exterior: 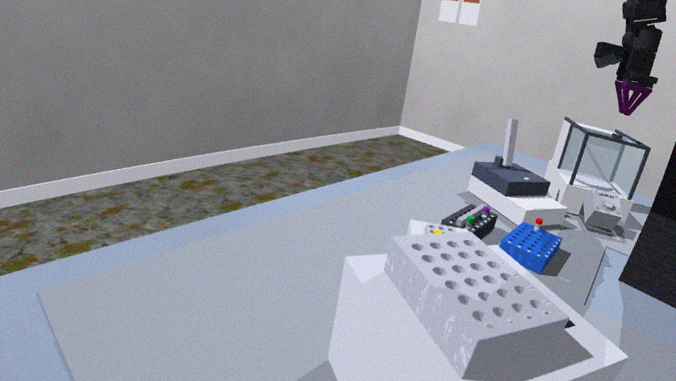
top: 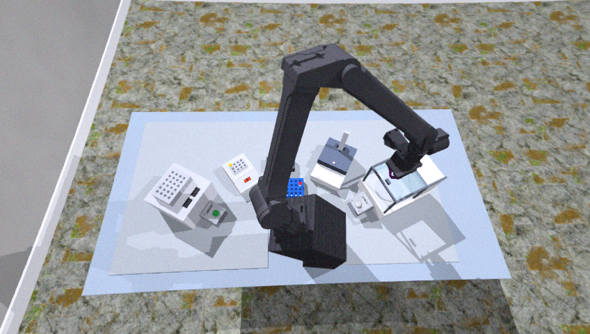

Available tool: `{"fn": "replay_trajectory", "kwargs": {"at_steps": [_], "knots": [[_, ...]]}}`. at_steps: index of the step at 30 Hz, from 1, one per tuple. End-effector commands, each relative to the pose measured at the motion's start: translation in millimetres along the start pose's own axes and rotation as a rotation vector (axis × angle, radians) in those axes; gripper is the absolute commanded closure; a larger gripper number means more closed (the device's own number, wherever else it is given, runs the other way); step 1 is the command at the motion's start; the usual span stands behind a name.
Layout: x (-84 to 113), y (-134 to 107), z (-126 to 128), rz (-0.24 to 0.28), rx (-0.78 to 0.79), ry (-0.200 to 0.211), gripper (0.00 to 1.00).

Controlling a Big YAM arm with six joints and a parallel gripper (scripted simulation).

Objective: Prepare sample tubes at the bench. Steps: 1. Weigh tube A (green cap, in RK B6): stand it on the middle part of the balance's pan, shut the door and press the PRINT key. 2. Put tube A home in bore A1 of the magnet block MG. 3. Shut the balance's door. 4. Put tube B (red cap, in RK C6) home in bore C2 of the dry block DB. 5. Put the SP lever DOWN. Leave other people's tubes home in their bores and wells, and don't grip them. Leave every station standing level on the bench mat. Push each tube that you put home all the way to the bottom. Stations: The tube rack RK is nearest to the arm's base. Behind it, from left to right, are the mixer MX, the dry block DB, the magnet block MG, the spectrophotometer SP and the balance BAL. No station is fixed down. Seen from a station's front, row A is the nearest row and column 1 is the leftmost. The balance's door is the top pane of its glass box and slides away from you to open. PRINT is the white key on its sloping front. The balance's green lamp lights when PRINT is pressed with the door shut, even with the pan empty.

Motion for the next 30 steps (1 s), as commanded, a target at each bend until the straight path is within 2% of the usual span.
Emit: {"fn": "replay_trajectory", "kwargs": {"at_steps": [1, 7, 9, 10, 11, 12, 24, 26, 30], "knots": [[4.5, 12, 1, 0.004, -0.015, -0.031, 0.64], [-18.7, 34, 32, 0.001, -0.045, -0.028, 0.64], [-18.7, 34, 32, 0.001, -0.045, -0.028, 0.64], [-37.9, 32, 45, 0.004, -0.088, 0.008, 0.64], [-29.6, 42, 45, 0.001, -0.076, -0.020, 0.64], [-31.4, 48, 51, 0.000, -0.073, -0.026, 0.64], [-81.9, 101, 127, -0.006, -0.187, -0.016, 0.64], [-81.9, 101, 127, -0.006, -0.187, -0.016, 0.64], [-98.0, 118, 152, -0.008, -0.245, -0.012, 0.64]]}}
Point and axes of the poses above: the point where the finger pads meet when closed, its own x axis back along the fingers, its own z axis across the jaws, y = z × x, the point moved 2 cm from there along x, back along the fingers
